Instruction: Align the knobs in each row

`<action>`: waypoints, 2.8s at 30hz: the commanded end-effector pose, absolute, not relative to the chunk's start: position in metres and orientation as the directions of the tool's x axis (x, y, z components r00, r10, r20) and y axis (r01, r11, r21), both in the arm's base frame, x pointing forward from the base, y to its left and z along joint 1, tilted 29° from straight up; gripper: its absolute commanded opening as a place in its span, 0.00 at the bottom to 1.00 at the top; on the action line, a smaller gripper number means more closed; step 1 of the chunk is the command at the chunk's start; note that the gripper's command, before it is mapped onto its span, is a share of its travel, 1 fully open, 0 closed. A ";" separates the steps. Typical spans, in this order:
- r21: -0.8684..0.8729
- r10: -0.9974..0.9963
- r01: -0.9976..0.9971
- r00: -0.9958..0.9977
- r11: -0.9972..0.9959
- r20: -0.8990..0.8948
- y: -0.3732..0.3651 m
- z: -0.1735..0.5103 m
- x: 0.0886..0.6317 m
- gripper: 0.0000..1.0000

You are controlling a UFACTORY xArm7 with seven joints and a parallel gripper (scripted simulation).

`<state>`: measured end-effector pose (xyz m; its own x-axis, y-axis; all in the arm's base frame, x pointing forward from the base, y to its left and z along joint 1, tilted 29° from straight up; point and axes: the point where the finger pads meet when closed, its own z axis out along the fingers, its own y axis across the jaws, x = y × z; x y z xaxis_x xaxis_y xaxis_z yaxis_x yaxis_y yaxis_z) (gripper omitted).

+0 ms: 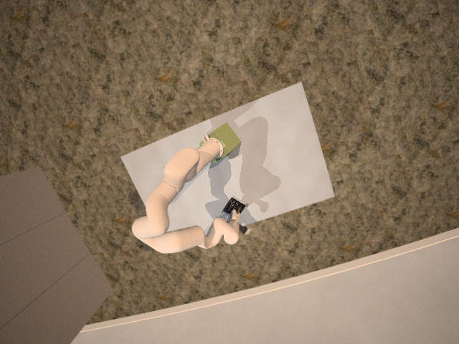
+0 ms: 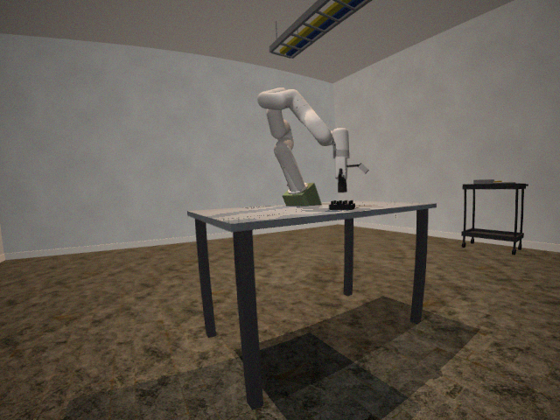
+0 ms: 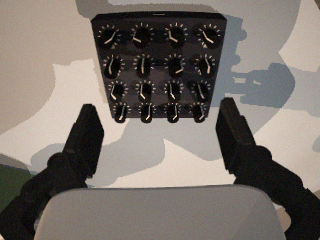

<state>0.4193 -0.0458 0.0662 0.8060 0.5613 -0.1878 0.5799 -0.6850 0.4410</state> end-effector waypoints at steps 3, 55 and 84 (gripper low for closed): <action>0.442 0.563 0.580 0.805 -0.684 -0.185 -0.045 0.067 0.421 1.00; 0.442 0.563 0.580 0.805 -0.684 -0.186 -0.073 0.076 0.377 1.00; 0.442 0.563 0.580 0.805 -0.684 -0.186 -0.073 0.076 0.376 1.00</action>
<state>0.3753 -0.0740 0.0749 0.8061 0.5612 -0.1880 0.5798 -0.6851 0.4409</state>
